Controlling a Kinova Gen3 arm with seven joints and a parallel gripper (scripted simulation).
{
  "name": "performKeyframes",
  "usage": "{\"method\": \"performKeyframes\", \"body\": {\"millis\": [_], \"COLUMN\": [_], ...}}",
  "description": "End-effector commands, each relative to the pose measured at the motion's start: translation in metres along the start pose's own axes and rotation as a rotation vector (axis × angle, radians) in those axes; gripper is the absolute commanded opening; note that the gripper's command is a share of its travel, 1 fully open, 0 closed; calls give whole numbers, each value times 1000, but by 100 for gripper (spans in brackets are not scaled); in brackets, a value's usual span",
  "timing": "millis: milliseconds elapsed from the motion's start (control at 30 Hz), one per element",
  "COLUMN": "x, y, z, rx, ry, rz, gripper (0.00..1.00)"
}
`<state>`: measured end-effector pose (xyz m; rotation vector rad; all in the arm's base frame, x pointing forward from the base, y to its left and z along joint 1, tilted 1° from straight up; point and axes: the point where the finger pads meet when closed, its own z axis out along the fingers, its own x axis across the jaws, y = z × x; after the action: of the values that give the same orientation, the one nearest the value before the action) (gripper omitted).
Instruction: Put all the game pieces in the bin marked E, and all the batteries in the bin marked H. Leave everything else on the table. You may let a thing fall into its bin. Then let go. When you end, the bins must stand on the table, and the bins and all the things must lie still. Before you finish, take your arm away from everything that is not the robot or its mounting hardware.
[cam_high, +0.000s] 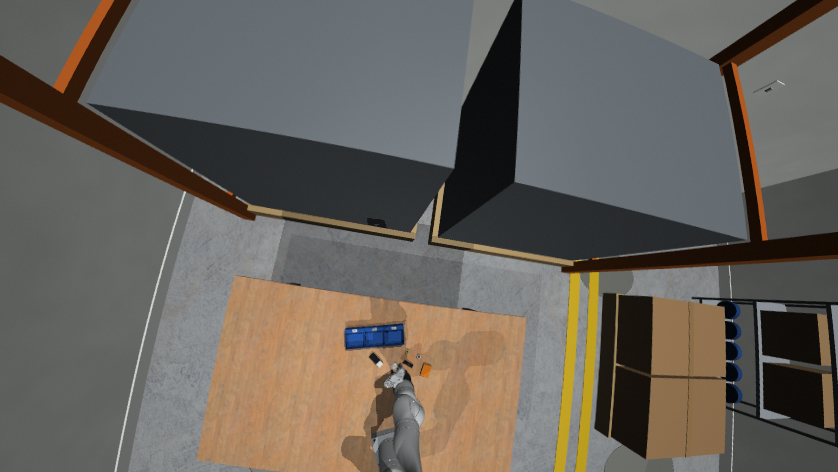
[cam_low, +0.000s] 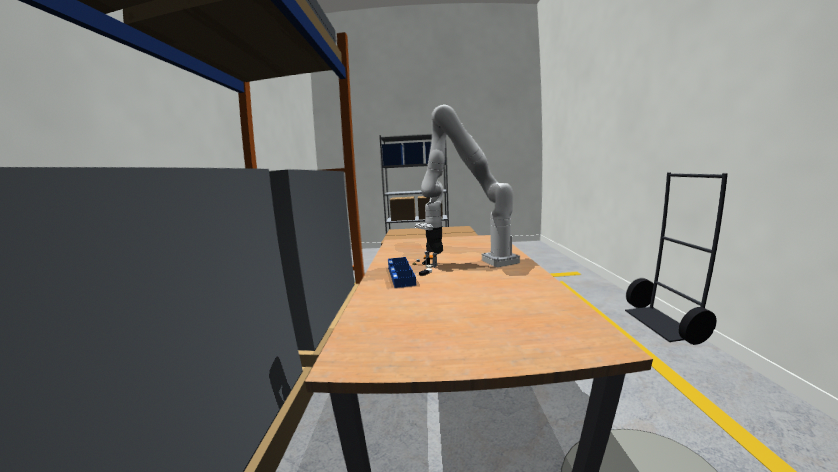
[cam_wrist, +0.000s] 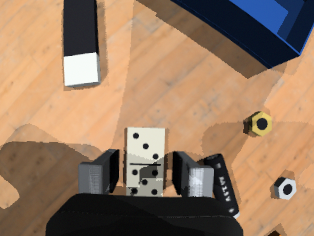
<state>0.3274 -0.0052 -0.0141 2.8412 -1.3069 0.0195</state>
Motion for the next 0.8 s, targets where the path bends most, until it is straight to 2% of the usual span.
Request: {"method": "performKeyframes", "body": {"millis": [0, 33, 67, 767], "x": [0, 0, 0, 0], "y": [-1, -1, -1, -1], "z": [0, 0, 0, 0], "rx": [1, 1, 1, 1], "ry": [1, 1, 1, 1], "rz": [0, 0, 0, 0], "gripper": [79, 79, 49, 49]}}
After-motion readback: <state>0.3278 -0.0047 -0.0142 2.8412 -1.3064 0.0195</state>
